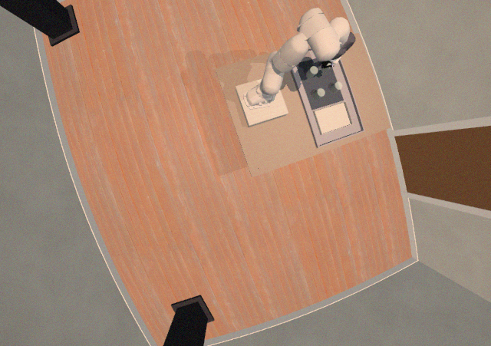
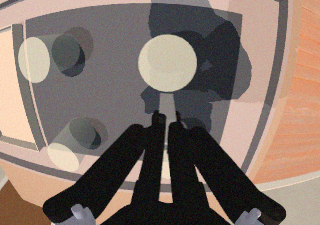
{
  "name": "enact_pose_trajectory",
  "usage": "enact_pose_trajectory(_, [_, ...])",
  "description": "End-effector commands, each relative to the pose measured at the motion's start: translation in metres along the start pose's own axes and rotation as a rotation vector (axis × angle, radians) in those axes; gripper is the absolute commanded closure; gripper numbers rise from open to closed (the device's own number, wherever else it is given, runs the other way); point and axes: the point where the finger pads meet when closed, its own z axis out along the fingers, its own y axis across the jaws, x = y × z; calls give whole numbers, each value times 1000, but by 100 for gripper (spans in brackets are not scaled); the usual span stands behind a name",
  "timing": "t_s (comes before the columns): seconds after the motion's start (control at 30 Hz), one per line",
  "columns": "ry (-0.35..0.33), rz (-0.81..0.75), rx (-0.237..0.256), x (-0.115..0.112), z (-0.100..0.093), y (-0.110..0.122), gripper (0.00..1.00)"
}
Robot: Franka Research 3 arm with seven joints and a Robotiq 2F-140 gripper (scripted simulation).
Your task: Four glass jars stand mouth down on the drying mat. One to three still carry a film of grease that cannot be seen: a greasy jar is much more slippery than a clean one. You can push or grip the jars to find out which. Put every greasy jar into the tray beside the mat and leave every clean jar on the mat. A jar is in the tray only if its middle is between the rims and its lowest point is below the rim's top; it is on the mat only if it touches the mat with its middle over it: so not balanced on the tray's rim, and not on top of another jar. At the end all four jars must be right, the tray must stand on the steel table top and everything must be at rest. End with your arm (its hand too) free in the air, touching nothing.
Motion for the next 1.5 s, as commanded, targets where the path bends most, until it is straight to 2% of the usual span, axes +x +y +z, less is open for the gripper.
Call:
enact_pose_trajectory(0.0, [4,1,2,-5,3,-1,100])
enact_pose_trajectory(0.3, [4,1,2,-22,9,-1,100])
enact_pose_trajectory(1.47, [4,1,2,-22,9,-1,100])
